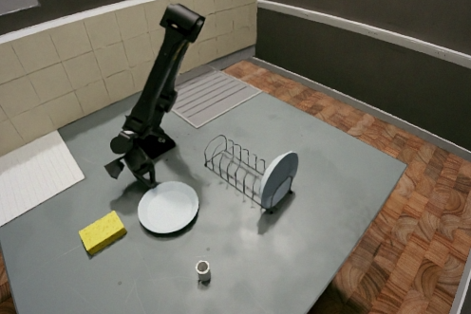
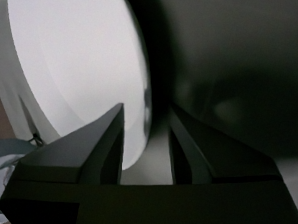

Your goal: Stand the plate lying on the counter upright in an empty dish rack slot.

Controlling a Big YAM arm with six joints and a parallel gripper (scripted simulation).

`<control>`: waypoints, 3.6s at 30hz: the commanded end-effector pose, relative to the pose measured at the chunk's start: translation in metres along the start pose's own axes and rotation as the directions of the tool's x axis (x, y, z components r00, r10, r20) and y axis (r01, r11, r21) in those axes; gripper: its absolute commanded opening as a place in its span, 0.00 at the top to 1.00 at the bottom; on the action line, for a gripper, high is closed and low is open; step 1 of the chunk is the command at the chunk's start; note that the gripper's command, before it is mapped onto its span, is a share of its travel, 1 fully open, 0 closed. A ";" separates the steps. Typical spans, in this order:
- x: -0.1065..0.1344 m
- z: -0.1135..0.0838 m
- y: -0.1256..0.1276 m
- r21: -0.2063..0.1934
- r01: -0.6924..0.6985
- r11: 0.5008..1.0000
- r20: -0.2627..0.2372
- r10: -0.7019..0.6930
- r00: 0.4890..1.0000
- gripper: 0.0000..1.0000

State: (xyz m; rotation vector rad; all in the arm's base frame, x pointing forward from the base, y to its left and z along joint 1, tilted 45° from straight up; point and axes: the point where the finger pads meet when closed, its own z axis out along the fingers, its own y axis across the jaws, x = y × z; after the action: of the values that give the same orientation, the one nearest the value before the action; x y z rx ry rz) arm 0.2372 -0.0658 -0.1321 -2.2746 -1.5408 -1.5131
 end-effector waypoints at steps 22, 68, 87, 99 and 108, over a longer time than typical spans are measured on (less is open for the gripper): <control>-0.001 0.015 -0.001 0.003 -0.006 1.000 0.000 0.006 1.000 0.74; -0.002 0.021 0.000 -0.002 -0.004 1.000 0.001 0.004 1.000 0.74; -0.002 0.021 0.000 -0.002 -0.004 1.000 0.001 0.004 1.000 0.74; -0.002 0.021 0.000 -0.002 -0.004 1.000 0.001 0.004 1.000 1.00; -0.002 0.021 -0.001 0.000 -0.003 1.000 0.000 0.003 1.000 1.00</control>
State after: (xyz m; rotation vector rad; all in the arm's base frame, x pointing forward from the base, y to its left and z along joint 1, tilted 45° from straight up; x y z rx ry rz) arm 0.2496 -0.0583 -0.1416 -2.2835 -1.5271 -1.5141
